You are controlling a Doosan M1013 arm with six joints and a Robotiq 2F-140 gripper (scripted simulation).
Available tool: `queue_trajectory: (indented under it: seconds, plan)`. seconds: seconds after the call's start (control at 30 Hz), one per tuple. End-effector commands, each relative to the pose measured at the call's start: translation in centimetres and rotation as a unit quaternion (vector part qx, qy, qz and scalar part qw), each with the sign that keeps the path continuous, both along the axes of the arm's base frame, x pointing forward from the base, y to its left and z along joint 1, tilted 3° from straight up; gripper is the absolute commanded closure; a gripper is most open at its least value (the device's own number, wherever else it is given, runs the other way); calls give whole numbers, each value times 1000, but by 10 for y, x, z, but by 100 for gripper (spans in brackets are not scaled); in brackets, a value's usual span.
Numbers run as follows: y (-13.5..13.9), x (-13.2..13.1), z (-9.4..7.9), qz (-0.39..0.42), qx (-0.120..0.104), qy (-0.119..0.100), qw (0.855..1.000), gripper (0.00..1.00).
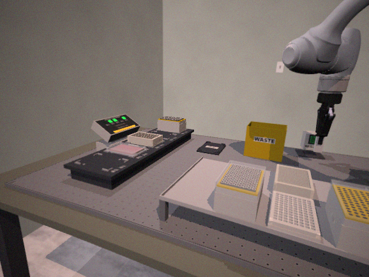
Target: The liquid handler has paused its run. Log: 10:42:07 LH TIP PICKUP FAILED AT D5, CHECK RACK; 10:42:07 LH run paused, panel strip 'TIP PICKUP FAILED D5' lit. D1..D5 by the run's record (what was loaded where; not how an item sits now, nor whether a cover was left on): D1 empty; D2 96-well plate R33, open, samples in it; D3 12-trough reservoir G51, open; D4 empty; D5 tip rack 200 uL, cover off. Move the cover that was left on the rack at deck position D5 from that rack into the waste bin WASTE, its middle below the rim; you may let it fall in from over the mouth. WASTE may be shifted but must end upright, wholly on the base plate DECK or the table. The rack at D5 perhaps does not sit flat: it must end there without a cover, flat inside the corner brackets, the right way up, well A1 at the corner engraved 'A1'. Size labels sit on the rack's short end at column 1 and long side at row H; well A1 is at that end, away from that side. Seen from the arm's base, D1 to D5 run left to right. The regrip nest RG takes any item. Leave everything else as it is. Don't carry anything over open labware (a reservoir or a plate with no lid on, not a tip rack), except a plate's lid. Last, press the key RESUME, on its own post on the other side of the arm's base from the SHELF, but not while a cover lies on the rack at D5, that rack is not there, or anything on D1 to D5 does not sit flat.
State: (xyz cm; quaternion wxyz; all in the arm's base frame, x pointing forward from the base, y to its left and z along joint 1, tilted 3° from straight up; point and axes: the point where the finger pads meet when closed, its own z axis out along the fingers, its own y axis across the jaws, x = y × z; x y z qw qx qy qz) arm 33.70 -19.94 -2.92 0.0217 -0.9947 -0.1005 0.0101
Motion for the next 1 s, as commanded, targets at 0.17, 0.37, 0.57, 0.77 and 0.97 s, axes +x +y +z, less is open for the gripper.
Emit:
queue_trajectory:
  seconds: [0.17,0.37,0.57,0.77,0.97]
  plan:
    - [-5,1,-1,0,0,0,1000,100]
    - [-11,2,-1,0,0,0,1000,100]
    - [-21,4,-1,0,0,0,1000,100]
    - [-31,6,-2,0,0,0,1000,100]
    - [-37,8,-2,0,0,0,1000,100]
